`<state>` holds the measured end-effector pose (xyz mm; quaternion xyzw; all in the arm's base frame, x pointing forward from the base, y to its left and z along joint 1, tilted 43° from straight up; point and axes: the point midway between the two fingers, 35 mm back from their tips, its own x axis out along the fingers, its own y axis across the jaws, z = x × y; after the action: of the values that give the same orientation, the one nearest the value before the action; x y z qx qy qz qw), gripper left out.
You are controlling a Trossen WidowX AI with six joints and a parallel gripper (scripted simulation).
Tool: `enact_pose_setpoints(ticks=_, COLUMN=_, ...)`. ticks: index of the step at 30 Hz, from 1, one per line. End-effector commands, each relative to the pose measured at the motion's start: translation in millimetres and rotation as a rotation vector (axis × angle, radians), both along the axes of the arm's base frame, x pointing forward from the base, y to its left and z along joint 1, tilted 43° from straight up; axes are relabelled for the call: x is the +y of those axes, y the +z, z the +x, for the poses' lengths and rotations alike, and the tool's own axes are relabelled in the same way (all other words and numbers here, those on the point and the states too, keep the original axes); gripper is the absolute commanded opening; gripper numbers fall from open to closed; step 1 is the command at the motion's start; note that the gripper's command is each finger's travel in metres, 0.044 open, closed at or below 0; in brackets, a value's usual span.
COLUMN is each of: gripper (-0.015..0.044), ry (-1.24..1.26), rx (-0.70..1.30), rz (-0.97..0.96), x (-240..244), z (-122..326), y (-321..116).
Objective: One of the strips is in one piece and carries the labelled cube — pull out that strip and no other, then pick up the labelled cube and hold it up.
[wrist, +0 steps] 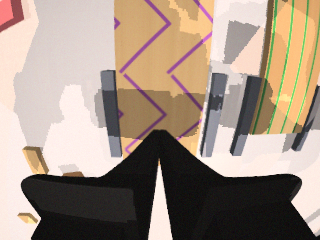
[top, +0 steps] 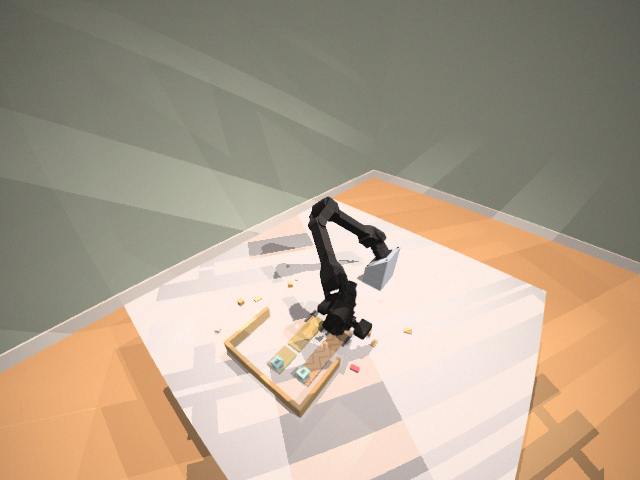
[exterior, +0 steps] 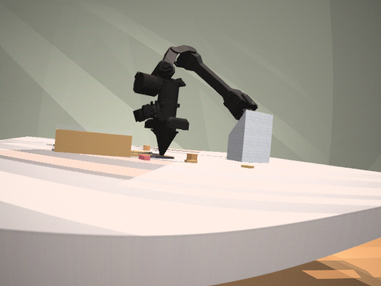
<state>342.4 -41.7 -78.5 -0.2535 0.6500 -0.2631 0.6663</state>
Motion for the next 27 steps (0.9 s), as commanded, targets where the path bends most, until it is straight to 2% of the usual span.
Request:
enact_pose_setpoints(ticks=1, gripper=0.0, ry=-0.007, rx=0.014, rz=-0.004, x=-2.7, z=-11.8, y=-3.3)
enact_pose_setpoints(ticks=27, gripper=0.0, ry=-0.007, rx=0.016, rz=-0.004, x=-3.0, z=-51.0, y=-4.7)
